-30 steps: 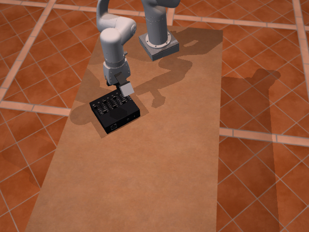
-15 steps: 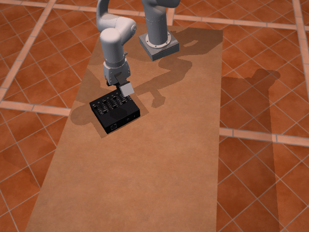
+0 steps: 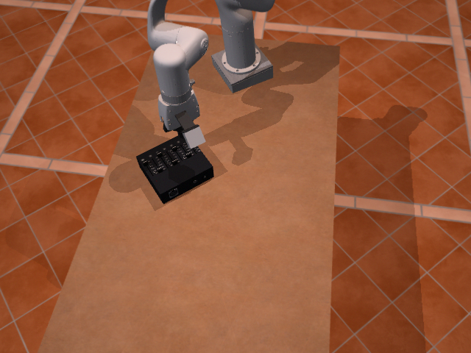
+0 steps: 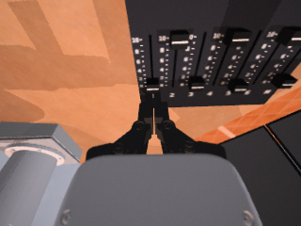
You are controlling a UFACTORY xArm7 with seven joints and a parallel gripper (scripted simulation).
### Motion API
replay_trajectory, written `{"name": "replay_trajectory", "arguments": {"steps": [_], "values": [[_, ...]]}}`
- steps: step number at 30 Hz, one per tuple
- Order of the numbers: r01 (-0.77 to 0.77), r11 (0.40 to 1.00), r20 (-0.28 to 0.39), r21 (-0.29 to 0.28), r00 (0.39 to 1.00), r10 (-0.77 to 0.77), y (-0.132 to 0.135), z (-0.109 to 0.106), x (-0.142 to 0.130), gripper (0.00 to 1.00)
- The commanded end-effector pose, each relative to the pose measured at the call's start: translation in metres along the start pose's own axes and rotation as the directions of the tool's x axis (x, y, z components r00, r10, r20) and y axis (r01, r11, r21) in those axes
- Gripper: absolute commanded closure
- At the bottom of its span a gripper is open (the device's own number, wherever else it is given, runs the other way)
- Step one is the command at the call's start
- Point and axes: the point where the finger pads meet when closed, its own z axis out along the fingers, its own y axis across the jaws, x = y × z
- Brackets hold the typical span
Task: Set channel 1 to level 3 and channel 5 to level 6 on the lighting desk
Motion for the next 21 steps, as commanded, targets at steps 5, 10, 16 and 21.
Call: {"name": "replay_trajectory", "arguments": {"steps": [5, 10, 16, 21], "values": [[0.000, 1.000, -0.002, -0.003, 1.000, 0.000, 0.0012, -0.0010, 0.0041, 1.00], [0.000, 1.000, -0.002, -0.003, 1.000, 0.000, 0.0012, -0.0010, 0.0071, 1.00], [0.000, 1.000, -0.002, -0.003, 1.000, 0.000, 0.0012, -0.0010, 0.0098, 1.00], [0.000, 1.000, -0.002, -0.003, 1.000, 0.000, 0.0012, -0.0010, 0.0107, 1.00]]}}
